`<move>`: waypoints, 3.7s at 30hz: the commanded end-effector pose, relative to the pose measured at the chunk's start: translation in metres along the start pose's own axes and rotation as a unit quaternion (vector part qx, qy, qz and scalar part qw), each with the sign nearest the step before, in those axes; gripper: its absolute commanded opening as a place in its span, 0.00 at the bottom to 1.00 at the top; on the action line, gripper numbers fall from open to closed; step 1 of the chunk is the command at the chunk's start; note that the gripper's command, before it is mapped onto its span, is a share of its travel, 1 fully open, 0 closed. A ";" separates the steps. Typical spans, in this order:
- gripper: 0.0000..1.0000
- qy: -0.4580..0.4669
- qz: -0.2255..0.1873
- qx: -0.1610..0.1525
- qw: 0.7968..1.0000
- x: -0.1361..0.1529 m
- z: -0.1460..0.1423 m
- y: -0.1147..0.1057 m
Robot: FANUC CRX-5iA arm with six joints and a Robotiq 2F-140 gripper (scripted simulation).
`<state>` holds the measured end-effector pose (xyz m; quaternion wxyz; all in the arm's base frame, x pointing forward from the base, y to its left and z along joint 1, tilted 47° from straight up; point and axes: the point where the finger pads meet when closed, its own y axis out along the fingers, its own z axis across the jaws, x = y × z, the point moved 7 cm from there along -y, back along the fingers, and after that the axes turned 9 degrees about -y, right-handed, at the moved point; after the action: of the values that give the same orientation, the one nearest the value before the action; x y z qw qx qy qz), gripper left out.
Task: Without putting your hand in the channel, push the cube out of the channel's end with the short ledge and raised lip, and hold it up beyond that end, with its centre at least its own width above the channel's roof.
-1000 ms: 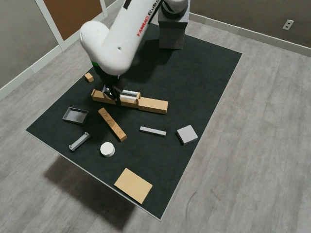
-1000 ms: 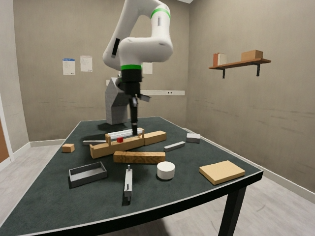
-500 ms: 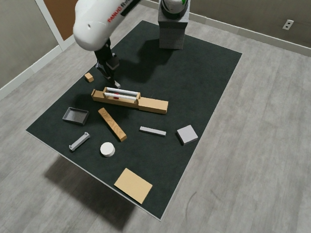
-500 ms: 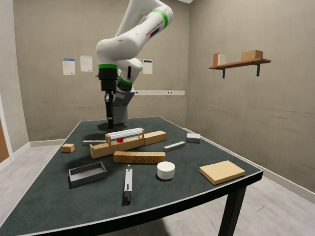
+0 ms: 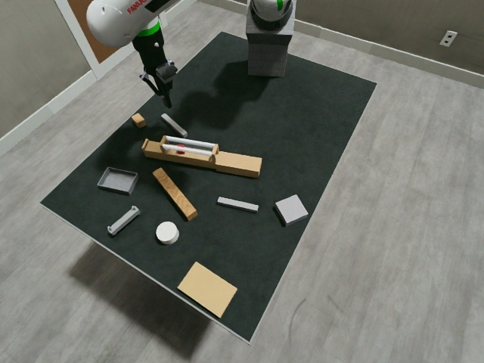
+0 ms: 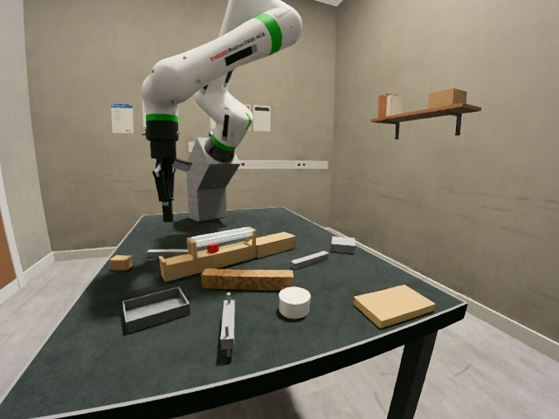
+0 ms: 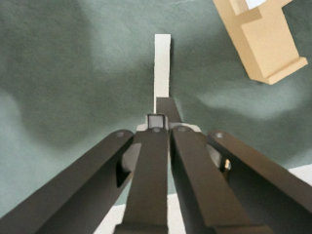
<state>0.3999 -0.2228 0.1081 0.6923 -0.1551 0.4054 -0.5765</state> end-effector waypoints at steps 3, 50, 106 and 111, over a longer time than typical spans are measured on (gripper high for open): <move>0.10 0.000 0.000 0.000 1.000 0.001 0.000 0.000; 0.10 -0.193 0.000 0.000 0.981 0.001 0.000 0.000; 0.30 -0.995 0.007 -0.029 0.092 -0.003 0.002 0.000; 0.30 -1.000 -0.001 0.000 0.000 0.001 0.001 0.000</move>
<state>0.4042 -0.2165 0.1138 0.4744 -0.6220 -0.6082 0.1353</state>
